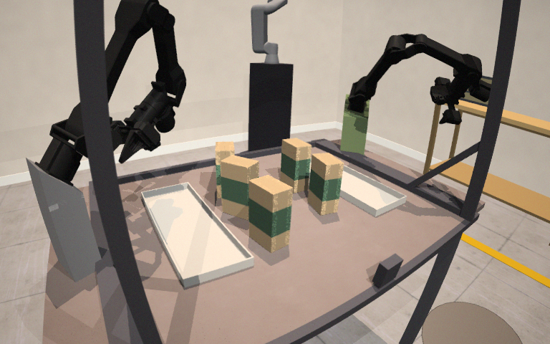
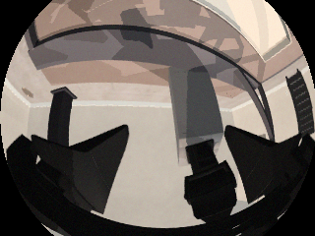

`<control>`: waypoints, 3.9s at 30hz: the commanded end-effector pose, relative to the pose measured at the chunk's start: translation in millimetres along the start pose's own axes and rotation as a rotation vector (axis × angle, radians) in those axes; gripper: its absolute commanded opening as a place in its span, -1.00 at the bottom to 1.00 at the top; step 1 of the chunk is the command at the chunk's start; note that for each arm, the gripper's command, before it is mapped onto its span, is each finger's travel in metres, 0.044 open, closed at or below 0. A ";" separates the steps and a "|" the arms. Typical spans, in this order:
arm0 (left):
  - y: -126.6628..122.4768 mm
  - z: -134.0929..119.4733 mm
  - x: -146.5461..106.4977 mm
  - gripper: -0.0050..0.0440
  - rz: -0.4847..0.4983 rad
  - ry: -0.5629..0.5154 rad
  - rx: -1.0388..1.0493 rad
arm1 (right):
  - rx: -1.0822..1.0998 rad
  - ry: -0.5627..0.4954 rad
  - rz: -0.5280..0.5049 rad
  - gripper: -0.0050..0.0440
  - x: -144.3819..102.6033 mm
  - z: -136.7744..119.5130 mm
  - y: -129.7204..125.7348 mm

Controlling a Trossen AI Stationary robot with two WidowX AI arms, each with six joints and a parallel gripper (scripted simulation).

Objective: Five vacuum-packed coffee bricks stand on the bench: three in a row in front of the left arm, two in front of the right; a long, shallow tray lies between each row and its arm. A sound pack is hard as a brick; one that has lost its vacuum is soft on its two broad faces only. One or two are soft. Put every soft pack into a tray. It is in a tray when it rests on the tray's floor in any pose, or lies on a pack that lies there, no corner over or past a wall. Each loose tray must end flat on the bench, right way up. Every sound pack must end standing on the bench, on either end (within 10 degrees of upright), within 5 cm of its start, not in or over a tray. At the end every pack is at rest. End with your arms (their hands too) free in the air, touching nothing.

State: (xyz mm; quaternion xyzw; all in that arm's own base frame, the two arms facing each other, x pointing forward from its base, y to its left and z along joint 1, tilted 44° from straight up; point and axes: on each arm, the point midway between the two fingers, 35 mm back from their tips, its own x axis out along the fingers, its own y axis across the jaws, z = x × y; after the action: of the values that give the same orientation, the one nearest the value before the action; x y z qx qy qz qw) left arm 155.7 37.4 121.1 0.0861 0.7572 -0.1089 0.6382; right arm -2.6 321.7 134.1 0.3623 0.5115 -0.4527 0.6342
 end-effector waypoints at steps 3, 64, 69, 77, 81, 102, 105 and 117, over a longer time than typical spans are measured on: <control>0.2 0.0 -2.4 1.00 0.007 -0.013 -0.001 | 0.000 0.022 0.007 1.00 -6.3 0.4 -0.3; -24.7 11.9 -244.4 0.72 0.489 -0.841 0.166 | 0.000 0.022 0.007 0.74 -6.3 0.4 -0.3; -36.0 18.3 -249.4 0.72 0.526 -0.864 0.281 | 0.000 0.022 0.007 0.74 -6.3 0.4 -0.3; -77.5 33.3 -265.4 0.72 0.621 -0.942 0.583 | 0.000 0.022 0.007 0.74 -6.3 0.4 -0.3; -100.5 36.9 -272.9 0.72 0.653 -0.980 0.694 | 0.000 0.022 0.007 0.74 -6.3 0.4 -0.3; -200.7 19.7 -299.8 0.72 0.778 -1.228 1.218 | 0.000 0.022 0.007 0.74 -6.3 0.4 -0.3; -217.7 11.5 -303.7 0.72 0.789 -1.273 1.289 | 0.000 0.022 0.007 0.74 -6.3 0.4 -0.3; -259.8 52.6 -254.6 0.72 0.838 -1.024 1.426 | 0.000 0.022 0.007 0.74 -6.3 0.4 -0.3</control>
State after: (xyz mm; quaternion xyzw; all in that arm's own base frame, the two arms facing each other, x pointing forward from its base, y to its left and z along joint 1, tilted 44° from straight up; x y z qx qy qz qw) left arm 174.7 -213.4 388.1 0.6389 0.0371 -0.3265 0.6955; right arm -2.6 321.7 134.1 0.3623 0.5115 -0.4527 0.6342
